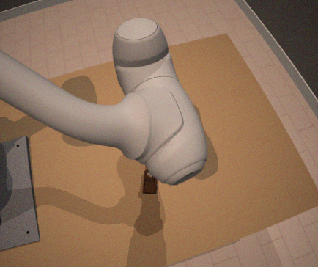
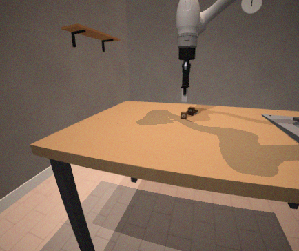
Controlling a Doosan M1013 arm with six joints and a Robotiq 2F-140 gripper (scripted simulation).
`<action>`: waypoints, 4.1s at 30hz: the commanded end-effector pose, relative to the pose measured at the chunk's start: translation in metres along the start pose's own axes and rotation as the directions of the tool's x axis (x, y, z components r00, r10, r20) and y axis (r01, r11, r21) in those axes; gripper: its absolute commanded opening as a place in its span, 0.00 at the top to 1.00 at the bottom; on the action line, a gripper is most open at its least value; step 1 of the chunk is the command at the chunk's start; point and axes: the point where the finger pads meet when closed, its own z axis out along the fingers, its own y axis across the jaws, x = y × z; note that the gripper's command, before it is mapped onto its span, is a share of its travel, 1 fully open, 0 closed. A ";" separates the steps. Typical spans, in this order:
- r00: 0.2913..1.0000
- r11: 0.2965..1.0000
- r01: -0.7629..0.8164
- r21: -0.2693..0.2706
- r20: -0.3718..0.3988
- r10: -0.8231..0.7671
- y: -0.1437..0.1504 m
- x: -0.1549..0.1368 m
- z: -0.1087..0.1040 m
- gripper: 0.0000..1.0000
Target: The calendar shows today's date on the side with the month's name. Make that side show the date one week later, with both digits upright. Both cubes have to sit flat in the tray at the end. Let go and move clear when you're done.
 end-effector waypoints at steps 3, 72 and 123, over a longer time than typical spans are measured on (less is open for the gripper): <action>1.000 1.000 0.000 0.000 0.000 0.000 0.000 0.000 0.001 0.65; 1.000 1.000 0.000 0.000 0.000 0.000 -0.001 0.000 0.051 0.65; 1.000 1.000 0.000 0.000 0.005 0.000 -0.001 0.000 0.009 0.65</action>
